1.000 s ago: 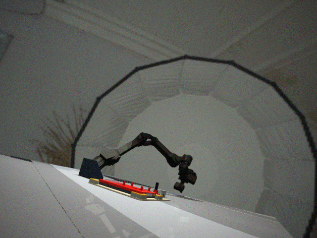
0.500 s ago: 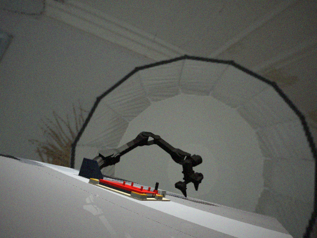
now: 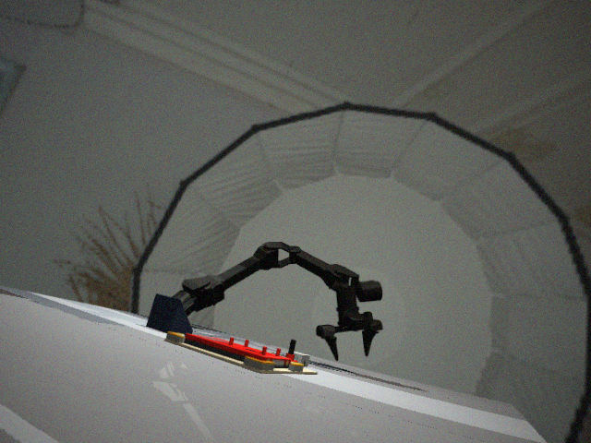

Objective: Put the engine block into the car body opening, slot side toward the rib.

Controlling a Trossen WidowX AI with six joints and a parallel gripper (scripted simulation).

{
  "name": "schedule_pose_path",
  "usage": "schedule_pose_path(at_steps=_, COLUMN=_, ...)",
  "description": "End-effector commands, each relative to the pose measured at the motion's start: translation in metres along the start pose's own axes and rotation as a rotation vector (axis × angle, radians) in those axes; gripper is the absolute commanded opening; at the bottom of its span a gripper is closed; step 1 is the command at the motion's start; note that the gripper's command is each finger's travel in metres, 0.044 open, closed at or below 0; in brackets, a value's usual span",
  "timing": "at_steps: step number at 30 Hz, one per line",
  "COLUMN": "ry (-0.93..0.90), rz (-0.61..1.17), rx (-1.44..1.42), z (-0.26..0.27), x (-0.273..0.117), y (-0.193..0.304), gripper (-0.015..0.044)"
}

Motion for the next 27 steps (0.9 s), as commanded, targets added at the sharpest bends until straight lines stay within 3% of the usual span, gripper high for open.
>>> schedule_pose_path(at_steps=1, ry=0.075, rz=-0.048, rx=0.121, z=-0.024, x=-0.016, y=-0.02, gripper=0.044)
schedule_pose_path(at_steps=20, ry=0.314, rz=-0.12, rx=0.695, z=-0.119, x=-0.1, y=-0.063, gripper=0.044)
schedule_pose_path(at_steps=27, ry=0.32, rz=-0.118, rx=0.715, z=-0.122, x=-0.103, y=-0.063, gripper=0.044)
Point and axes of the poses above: the point midway between the two fingers, 35 mm back from their tips, its own x axis out along the fingers, its own z axis across the jaws, y = z × x, the point moved 10 cm from there along -x, back along the fingers, and after that the axes turned 8 degrees about -x, right-handed, at the moved point
